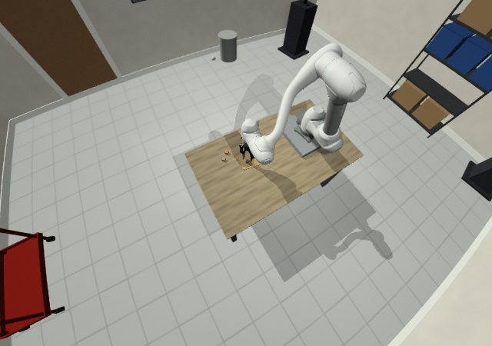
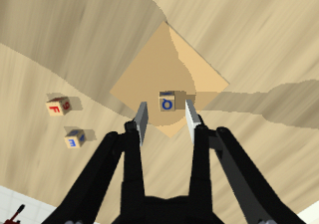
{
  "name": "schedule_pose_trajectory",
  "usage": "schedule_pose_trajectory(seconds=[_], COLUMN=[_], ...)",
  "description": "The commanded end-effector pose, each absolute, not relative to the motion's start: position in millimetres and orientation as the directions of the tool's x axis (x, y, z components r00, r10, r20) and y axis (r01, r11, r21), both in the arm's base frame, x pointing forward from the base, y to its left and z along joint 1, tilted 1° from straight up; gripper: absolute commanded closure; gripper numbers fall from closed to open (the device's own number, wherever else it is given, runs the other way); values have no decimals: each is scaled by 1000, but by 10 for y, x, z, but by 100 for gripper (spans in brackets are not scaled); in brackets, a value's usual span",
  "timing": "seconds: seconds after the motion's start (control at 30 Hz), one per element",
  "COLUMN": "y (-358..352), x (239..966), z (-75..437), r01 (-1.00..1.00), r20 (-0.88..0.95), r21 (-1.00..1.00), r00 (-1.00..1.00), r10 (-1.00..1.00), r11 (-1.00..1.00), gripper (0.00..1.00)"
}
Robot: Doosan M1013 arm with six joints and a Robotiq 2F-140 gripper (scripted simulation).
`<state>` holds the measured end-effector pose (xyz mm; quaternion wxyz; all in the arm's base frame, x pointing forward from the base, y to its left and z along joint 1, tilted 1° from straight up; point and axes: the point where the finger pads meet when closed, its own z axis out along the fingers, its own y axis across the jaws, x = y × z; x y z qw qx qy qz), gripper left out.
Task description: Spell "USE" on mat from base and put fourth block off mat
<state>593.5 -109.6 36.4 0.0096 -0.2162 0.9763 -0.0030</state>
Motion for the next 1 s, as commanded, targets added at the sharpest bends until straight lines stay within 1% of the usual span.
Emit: schedule_pose_trajectory(seconds=[0.0,0.97], y=[-1095,-1094], x=[5911,5885], z=[332,332], r01=[-426,-426], r20=[-17,-17], r21=[-10,-10], r00=[-904,-904], r10=[-426,-426], r11=[905,905], gripper=[63,63])
